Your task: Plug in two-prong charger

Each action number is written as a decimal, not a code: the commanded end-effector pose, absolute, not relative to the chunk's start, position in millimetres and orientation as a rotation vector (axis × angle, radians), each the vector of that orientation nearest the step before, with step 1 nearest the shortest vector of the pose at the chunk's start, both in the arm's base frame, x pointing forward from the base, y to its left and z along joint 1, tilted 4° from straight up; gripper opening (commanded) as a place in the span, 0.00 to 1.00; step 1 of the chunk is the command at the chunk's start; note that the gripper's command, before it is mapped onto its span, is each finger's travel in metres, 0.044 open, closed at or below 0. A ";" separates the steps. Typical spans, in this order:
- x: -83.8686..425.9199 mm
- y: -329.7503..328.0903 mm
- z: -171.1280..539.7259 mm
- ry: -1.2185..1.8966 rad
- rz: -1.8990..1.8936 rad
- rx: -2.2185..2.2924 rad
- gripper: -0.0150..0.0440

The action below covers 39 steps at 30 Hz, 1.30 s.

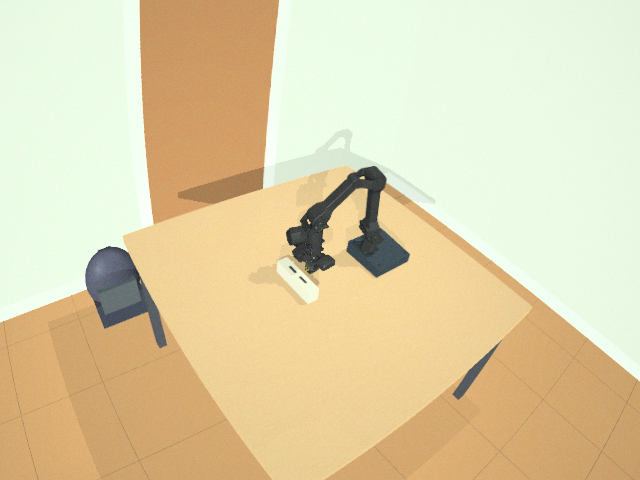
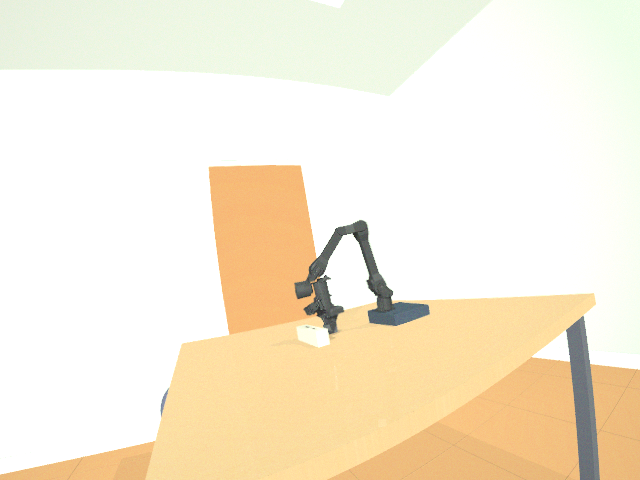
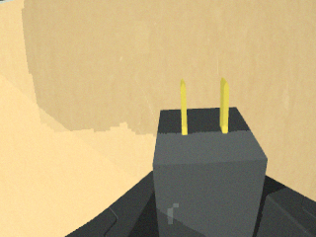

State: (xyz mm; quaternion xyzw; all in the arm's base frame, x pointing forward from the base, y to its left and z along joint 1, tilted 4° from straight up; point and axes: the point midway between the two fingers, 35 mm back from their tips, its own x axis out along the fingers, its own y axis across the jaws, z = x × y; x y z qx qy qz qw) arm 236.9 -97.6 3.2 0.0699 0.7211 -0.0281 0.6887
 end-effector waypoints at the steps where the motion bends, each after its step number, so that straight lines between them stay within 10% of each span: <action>1: 244.5 -99.3 4.9 1.605 -0.070 0.167 0.25; 39: 261.8 -101.8 5.0 1.603 -0.088 0.186 0.25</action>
